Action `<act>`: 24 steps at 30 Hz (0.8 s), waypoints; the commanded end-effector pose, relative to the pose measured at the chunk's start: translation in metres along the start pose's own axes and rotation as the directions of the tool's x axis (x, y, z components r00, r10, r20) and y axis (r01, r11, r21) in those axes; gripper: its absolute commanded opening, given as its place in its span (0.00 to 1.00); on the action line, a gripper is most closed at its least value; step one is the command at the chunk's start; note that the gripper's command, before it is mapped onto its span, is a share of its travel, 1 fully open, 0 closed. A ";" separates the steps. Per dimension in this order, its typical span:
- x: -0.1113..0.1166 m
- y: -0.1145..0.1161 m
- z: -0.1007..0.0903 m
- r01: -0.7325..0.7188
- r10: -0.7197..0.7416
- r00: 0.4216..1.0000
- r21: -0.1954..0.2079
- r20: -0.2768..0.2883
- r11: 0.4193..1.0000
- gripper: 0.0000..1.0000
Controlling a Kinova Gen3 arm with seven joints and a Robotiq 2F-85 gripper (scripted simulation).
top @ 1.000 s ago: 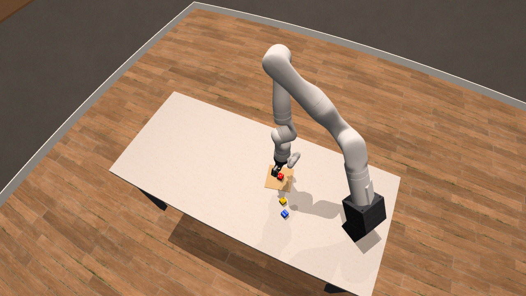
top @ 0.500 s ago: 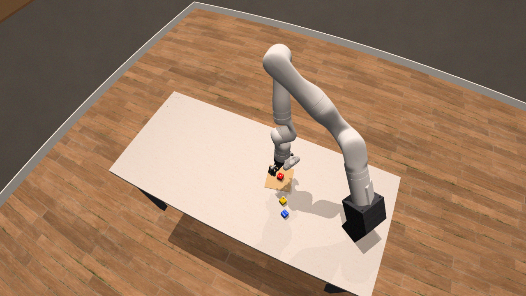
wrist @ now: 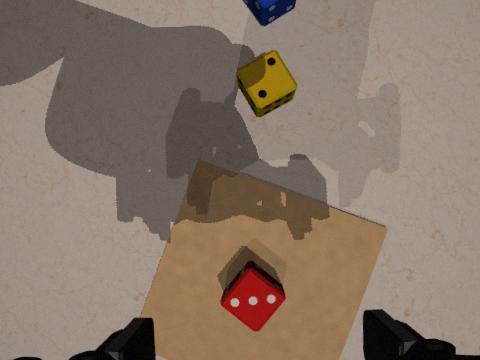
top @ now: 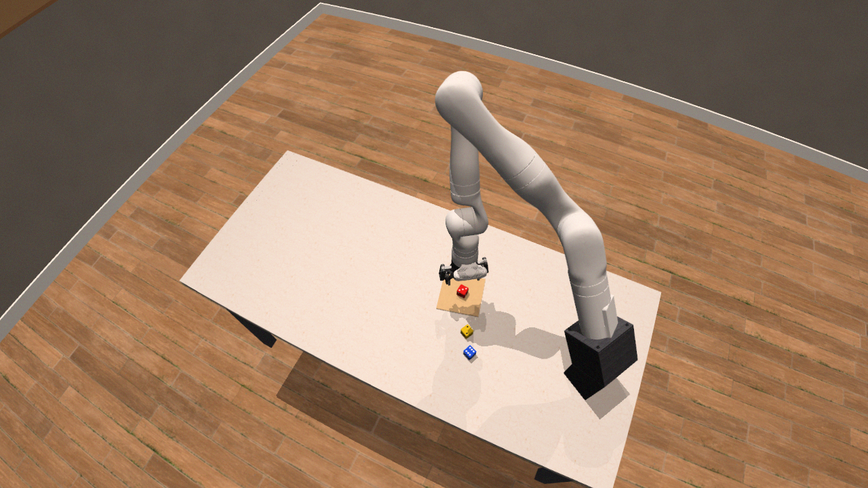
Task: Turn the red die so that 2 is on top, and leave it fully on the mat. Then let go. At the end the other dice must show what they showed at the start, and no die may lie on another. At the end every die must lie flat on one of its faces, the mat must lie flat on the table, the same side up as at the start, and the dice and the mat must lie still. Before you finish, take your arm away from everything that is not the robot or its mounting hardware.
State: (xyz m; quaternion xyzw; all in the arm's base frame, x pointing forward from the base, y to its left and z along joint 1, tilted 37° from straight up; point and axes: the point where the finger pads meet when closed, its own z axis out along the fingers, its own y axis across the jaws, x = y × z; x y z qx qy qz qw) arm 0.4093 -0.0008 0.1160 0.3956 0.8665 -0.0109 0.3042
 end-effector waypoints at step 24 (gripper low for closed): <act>-0.005 -0.001 -0.001 -0.611 0.612 0.791 -0.023 0.002 0.791 1.00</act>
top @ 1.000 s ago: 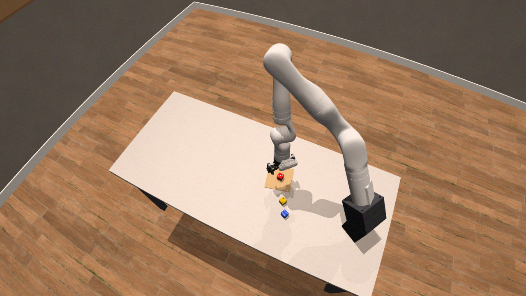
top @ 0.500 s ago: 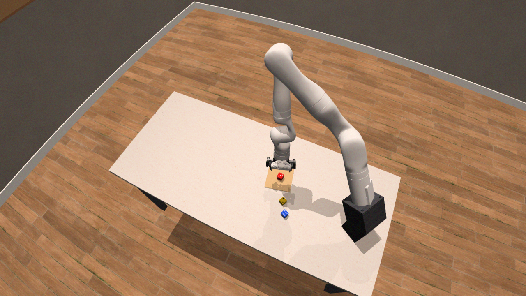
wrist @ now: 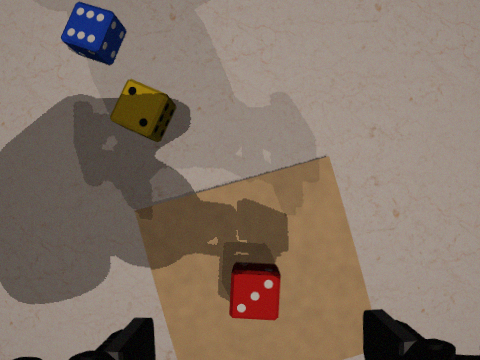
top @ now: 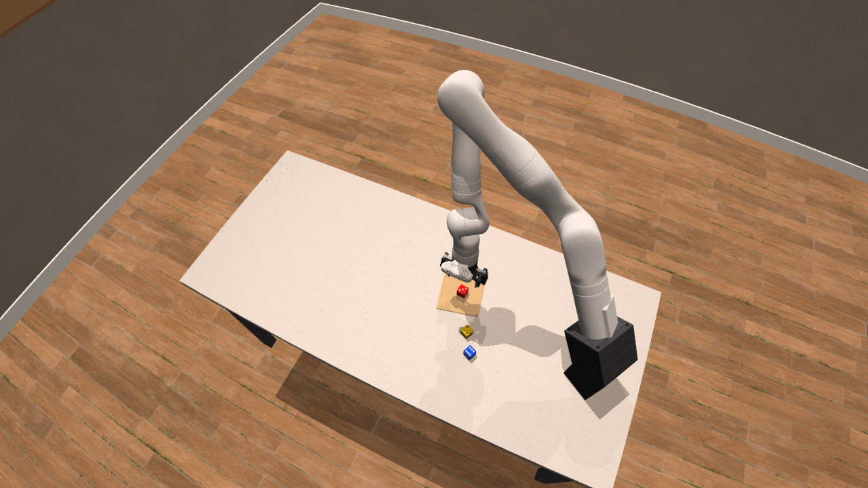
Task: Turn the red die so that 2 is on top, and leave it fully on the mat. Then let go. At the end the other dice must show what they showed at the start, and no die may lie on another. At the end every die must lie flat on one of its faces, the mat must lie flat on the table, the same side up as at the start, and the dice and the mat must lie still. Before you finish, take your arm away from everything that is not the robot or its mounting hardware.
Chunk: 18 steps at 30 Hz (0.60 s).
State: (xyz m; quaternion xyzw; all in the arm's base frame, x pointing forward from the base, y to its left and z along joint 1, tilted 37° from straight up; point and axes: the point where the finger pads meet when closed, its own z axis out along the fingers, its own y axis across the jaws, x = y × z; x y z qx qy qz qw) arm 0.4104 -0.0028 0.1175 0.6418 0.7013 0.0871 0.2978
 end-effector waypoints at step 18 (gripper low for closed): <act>-0.002 0.001 -0.001 -0.085 0.085 0.996 -0.010 0.000 0.996 0.46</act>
